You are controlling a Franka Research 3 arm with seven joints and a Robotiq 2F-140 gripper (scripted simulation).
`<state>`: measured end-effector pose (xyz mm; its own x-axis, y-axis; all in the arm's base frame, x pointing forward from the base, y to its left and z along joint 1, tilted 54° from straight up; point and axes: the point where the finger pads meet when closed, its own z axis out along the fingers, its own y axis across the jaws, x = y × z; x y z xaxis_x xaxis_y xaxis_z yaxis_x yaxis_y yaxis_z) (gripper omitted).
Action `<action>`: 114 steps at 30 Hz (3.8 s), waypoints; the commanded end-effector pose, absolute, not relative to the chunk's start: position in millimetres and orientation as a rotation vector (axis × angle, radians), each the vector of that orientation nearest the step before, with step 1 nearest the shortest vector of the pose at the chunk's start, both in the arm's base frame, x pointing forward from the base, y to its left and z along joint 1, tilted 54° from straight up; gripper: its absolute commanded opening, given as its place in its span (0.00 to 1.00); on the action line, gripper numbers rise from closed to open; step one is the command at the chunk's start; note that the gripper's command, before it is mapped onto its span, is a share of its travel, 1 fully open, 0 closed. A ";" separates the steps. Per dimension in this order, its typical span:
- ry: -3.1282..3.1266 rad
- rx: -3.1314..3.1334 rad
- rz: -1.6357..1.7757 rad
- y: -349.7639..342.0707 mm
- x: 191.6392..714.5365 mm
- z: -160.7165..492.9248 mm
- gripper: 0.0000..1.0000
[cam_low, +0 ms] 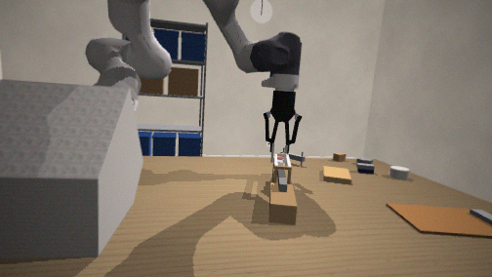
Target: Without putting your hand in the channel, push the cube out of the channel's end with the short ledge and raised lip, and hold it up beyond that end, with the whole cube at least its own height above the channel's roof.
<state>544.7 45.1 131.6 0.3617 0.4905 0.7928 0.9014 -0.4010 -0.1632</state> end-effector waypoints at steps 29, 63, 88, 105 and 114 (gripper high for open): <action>-1.200 -2.032 -0.887 45.7 544.6 130.8 0.00; -1.201 -2.032 -0.888 -8.1 528.1 171.8 0.00; -1.200 -2.032 -0.887 -16.9 525.4 178.5 0.00; -1.200 -2.032 -0.887 -16.9 525.4 178.5 0.00; -1.200 -2.032 -0.887 -16.9 525.4 178.5 0.00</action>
<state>525.2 -16.2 177.5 0.3672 0.4919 0.7894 0.8995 -0.4039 -0.1668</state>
